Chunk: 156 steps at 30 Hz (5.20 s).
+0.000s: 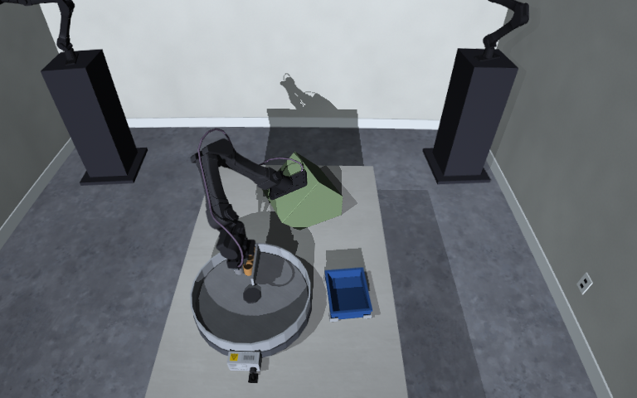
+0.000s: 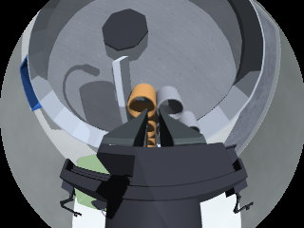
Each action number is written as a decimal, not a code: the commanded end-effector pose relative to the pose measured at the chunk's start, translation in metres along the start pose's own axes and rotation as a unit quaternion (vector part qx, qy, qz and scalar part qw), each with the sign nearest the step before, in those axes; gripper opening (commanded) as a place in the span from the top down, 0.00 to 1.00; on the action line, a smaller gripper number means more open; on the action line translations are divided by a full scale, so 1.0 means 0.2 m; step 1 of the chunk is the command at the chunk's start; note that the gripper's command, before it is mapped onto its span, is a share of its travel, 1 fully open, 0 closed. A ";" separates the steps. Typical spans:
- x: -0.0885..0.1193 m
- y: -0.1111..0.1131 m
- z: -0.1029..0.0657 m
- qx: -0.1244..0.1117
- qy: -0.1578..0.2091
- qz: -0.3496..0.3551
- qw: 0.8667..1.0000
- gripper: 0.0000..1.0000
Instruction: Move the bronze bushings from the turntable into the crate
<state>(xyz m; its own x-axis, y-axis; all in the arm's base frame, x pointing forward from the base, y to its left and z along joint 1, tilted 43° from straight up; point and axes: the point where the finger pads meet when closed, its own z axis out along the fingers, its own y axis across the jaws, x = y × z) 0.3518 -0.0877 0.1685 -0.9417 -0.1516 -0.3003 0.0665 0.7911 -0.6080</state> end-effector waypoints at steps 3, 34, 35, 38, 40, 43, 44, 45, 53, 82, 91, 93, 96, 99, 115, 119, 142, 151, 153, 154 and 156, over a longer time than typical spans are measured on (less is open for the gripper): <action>-0.02 0.05 0.03 -0.006 -0.011 -0.008 1.000 0.85; -0.07 -0.01 -0.02 0.000 -0.031 0.009 0.999 0.85; -0.07 -0.01 -0.02 0.000 -0.031 0.009 0.999 0.85; -0.07 -0.01 -0.02 0.000 -0.031 0.009 0.999 0.85; -0.06 0.00 -0.02 0.000 -0.030 0.007 1.000 0.85; -0.02 0.01 0.01 -0.002 -0.019 0.002 1.000 0.85; -0.01 0.01 0.01 -0.002 -0.018 0.003 1.000 0.85; -0.01 0.01 0.01 -0.002 -0.018 0.003 1.000 0.85; -0.02 0.01 0.01 -0.003 -0.020 0.002 1.000 0.85; -0.02 0.01 0.01 -0.003 -0.020 0.002 1.000 0.85; 0.00 0.01 0.02 -0.002 -0.018 0.004 1.000 0.85; -0.03 0.00 0.00 -0.002 -0.026 0.007 1.000 0.85; -0.04 -0.01 0.00 -0.001 -0.028 0.009 1.000 0.85; -0.04 -0.01 0.00 -0.001 -0.028 0.009 1.000 0.85; -0.04 -0.01 0.00 -0.001 -0.028 0.009 1.000 0.85; -0.04 -0.01 0.00 -0.001 -0.028 0.009 1.000 0.85; -0.06 -0.03 -0.03 -0.001 -0.027 0.008 1.000 0.85; -0.06 -0.03 -0.03 -0.001 -0.027 0.008 1.000 0.85; -0.06 -0.03 -0.03 -0.001 -0.027 0.008 1.000 0.85; -0.06 -0.03 -0.03 -0.001 -0.027 0.008 1.000 0.85; -0.06 -0.03 -0.03 -0.001 -0.027 0.008 1.000 0.85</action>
<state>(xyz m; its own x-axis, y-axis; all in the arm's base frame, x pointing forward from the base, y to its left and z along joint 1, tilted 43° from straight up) 0.3536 -0.0930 0.1575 -0.9429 -0.1546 -0.2949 0.0608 0.7907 -0.6092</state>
